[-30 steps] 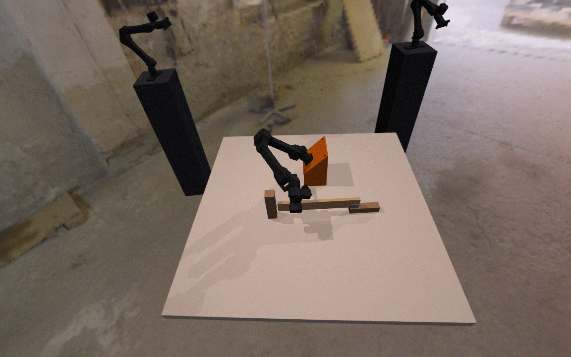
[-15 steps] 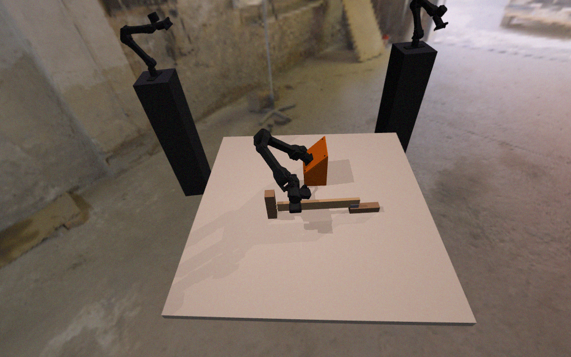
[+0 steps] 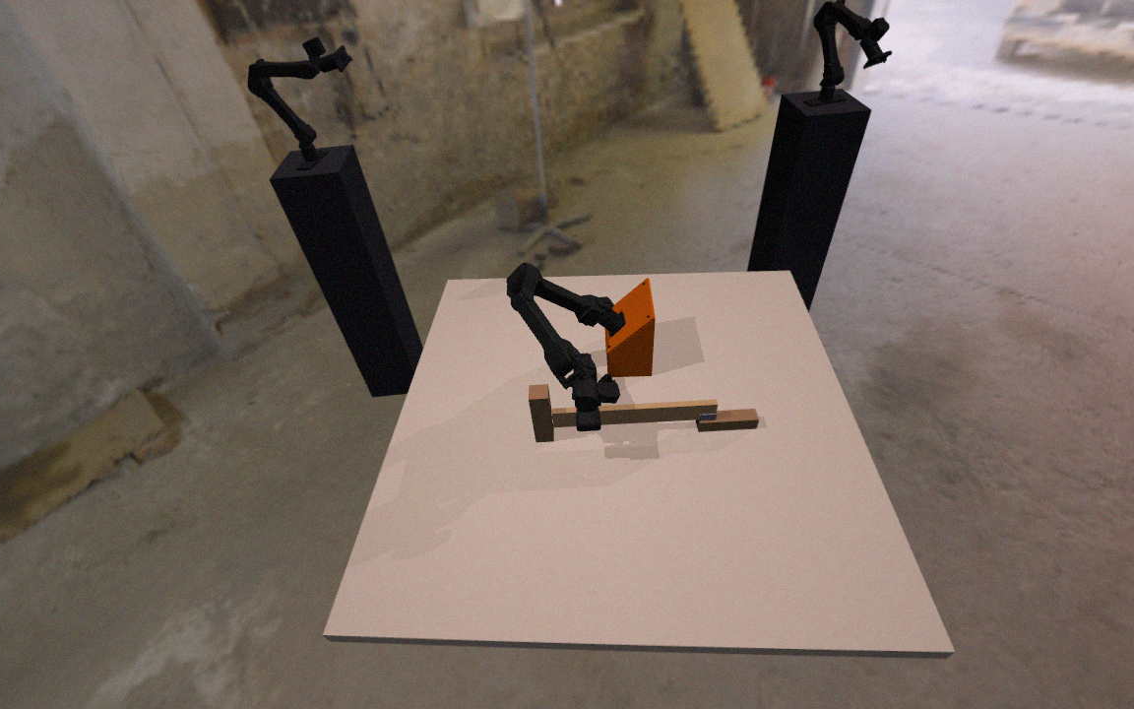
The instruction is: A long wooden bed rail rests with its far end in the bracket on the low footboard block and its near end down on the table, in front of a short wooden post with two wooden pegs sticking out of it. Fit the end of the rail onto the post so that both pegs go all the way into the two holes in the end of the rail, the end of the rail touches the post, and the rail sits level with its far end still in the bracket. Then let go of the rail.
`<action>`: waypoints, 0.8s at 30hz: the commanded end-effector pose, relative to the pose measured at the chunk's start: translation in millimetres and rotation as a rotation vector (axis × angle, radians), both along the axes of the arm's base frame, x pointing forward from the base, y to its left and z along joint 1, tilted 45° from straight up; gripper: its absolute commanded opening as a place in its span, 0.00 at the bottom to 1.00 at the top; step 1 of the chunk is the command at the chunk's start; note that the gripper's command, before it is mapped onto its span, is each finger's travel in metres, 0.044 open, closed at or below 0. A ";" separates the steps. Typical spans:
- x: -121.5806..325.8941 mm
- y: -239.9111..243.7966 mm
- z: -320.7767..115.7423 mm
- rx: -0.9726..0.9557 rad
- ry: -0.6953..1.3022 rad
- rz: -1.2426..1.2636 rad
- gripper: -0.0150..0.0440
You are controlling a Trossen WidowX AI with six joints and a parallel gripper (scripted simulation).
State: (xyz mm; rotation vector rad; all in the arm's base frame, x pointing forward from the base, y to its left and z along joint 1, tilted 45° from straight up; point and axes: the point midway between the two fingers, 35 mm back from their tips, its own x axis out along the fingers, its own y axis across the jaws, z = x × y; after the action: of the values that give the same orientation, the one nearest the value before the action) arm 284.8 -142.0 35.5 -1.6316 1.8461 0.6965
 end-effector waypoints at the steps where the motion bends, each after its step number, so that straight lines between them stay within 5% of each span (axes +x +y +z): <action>1: 1.0 -1.4 4.3 -0.005 -0.006 0.004 0.25; 12: 0.8 -3.5 7.1 -0.005 -0.006 0.004 0.25; 24: -0.2 -2.6 2.9 -0.001 0.000 -0.001 0.79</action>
State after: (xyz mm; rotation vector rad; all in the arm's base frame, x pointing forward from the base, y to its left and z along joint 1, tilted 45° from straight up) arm 284.6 -144.5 38.4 -1.6317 1.8468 0.6959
